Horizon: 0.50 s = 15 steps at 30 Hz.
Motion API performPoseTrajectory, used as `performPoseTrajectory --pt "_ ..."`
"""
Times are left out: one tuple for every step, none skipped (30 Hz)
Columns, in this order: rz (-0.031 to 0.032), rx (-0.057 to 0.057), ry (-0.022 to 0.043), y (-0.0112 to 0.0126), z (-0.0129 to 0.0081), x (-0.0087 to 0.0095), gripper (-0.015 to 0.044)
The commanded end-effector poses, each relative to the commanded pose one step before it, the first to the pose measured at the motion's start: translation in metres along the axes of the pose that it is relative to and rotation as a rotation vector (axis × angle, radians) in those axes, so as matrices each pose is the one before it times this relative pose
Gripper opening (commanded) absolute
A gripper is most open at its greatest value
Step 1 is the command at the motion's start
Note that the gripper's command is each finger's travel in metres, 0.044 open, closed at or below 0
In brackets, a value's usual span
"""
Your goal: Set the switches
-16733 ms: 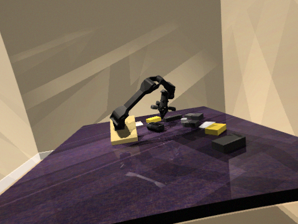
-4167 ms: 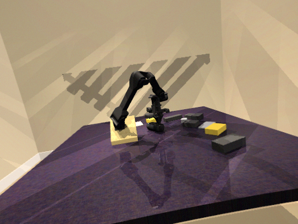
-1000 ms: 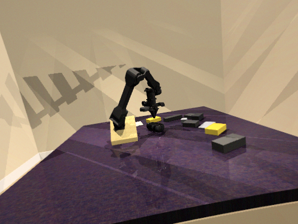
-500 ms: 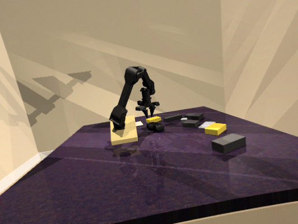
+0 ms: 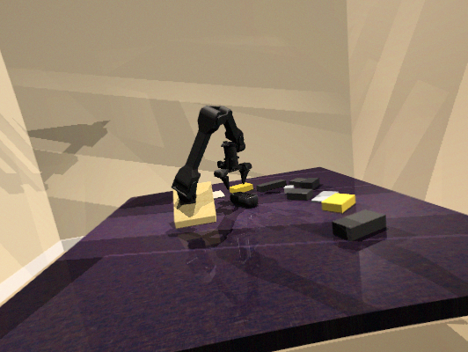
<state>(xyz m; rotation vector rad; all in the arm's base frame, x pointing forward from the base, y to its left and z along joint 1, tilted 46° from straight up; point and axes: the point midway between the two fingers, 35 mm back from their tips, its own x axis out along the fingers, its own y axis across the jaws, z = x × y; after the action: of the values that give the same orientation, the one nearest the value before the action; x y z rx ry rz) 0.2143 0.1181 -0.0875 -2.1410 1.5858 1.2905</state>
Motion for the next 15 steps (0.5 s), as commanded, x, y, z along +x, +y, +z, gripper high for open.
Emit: performPoseTrajectory --pt "0.01731 -0.0125 0.00857 0.00406 0.00015 0.01118 0.044" --pt "0.00001 0.0 0.00006 -0.00002 -0.00002 0.00161 0.044" --pt "0.00001 0.0 0.00007 -0.00001 -0.00002 0.00161 0.044" --pt "0.00002 0.0 0.00007 0.0 -0.00002 0.0016 0.044" --pt "0.00002 0.0 0.00008 0.00001 -0.00002 0.0016 0.044" --pt "0.00003 0.0 0.00008 0.00002 -0.00002 0.0016 0.044" --pt "0.00003 0.0 0.00009 0.00003 -0.00002 0.0016 0.044" --pt "0.00004 0.0 0.0001 0.00004 -0.00003 0.00159 0.044" --pt "0.00004 0.0 0.0001 0.00005 -0.00003 0.00159 0.044" --pt "0.00005 0.0 0.00011 0.00006 -0.00003 0.00159 0.044" --pt "0.00005 0.0 0.00011 0.00007 -0.00003 0.00158 0.044" --pt "0.00006 0.0 0.00012 0.00008 -0.00003 0.00158 0.044" --pt "0.00006 0.0 0.00012 0.00009 -0.00003 0.00158 0.044" --pt "0.00007 0.0 0.00013 0.0001 -0.00003 0.00157 0.044" --pt "0.00007 0.0 0.00013 0.00011 -0.00003 0.00156 0.044"
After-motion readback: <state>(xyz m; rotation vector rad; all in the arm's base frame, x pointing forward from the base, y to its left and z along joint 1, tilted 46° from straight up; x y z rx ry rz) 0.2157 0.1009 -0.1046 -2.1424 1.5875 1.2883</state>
